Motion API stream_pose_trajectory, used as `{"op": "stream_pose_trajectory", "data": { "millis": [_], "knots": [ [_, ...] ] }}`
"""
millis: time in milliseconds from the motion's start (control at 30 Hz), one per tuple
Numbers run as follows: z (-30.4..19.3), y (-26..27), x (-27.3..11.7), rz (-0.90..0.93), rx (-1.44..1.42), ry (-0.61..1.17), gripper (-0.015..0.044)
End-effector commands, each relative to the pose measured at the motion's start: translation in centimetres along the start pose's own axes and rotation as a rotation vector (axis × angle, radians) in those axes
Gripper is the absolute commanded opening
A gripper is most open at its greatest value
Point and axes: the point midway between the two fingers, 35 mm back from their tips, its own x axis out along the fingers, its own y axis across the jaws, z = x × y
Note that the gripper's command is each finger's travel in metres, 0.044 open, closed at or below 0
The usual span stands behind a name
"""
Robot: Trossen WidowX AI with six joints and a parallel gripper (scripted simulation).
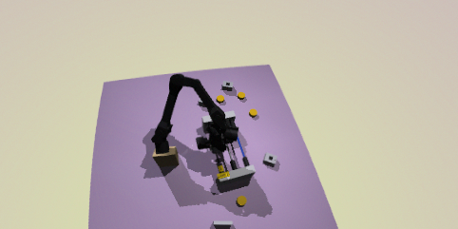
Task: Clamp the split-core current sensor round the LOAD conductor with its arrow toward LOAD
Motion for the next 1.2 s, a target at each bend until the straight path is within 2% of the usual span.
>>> {"op": "stream_pose_trajectory", "data": {
  "millis": [0, 633, 967, 1167],
  "knots": [
    [0.01, 0.0, 0.03, 0.0, 0.001, 0.0, 0.0],
    [0.03, -0.28, 0.5, 0.056, -0.001, -0.001, 0.0],
    [0.1, -0.26, 0.18, 0.057, -0.004, -0.005, 0.0263],
    [0.1, -0.26, 0.18, 0.057, -0.004, -0.005, 0.0263]
  ]
}}
